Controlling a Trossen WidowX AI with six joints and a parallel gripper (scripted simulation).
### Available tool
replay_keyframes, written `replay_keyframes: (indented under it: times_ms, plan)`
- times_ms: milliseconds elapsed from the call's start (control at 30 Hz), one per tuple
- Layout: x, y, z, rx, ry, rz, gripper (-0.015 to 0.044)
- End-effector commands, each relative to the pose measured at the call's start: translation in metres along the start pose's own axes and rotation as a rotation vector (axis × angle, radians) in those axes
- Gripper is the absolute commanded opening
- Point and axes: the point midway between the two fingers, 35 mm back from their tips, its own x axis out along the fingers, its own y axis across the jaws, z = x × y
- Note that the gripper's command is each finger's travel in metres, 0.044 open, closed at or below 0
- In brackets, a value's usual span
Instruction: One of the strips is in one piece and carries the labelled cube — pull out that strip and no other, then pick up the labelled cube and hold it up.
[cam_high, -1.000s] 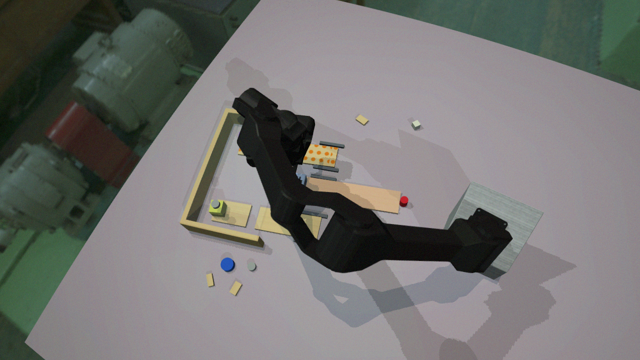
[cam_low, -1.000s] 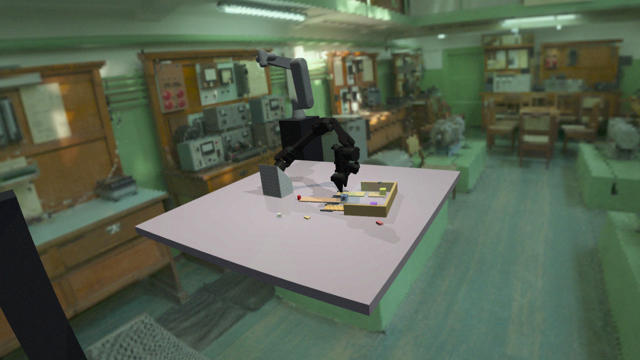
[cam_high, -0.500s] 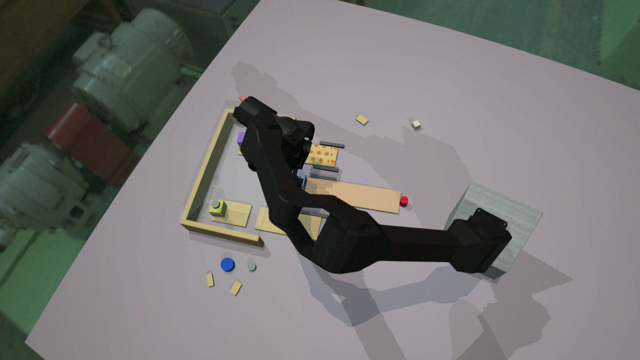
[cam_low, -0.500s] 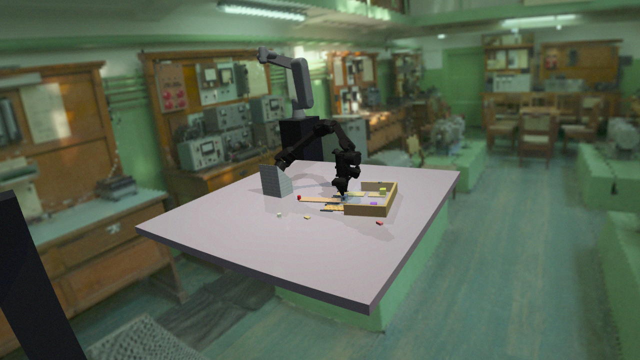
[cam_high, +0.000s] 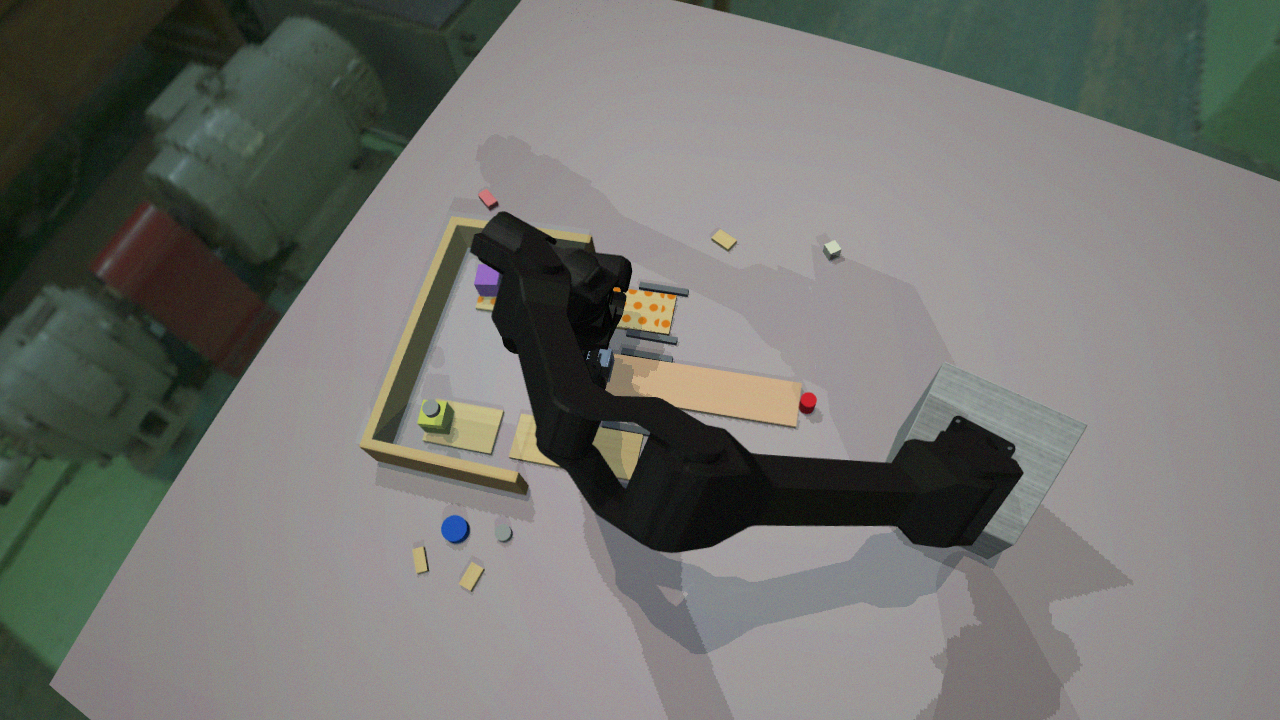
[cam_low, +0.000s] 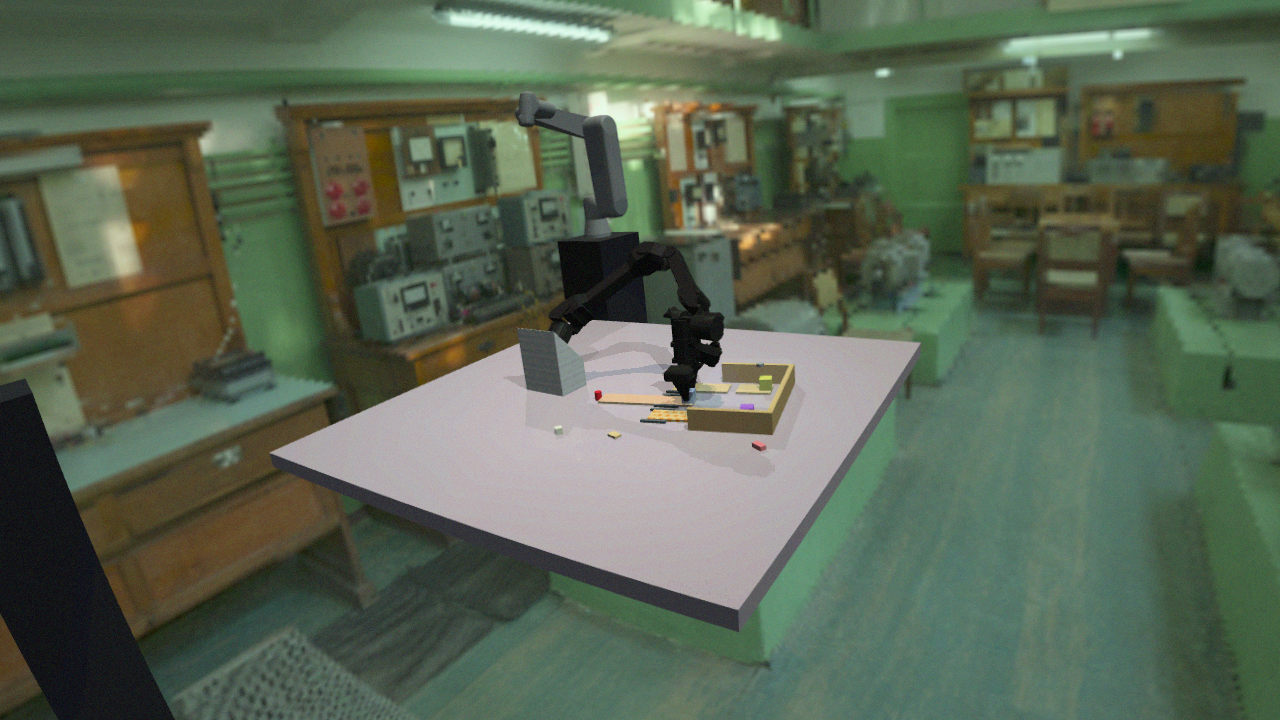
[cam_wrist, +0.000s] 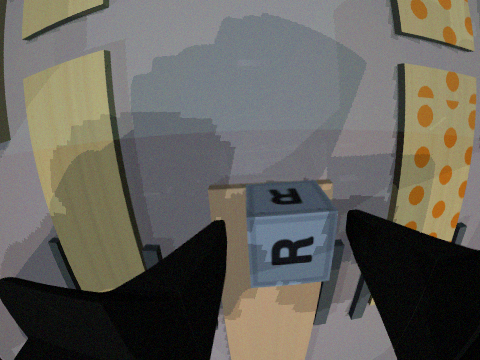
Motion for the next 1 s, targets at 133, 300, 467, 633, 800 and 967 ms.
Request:
replay_keyframes:
  times_ms: [133, 300, 467, 633, 800, 967]
  plan:
    - [0.005, 0.001, -0.001, 0.000, 0.002, 0.001, 0.0224]
    - [0.005, 0.001, -0.001, 0.000, 0.002, 0.001, 0.0132]
    - [0.005, 0.001, -0.001, 0.000, 0.002, 0.001, 0.0098]
    - [0.003, 0.001, -0.003, 0.000, 0.002, 0.001, 0.0000]
    - [-0.012, 0.004, -0.021, 0.003, 0.002, 0.001, 0.0000]
    - [-0.026, 0.008, -0.041, 0.006, 0.002, 0.002, 0.0000]
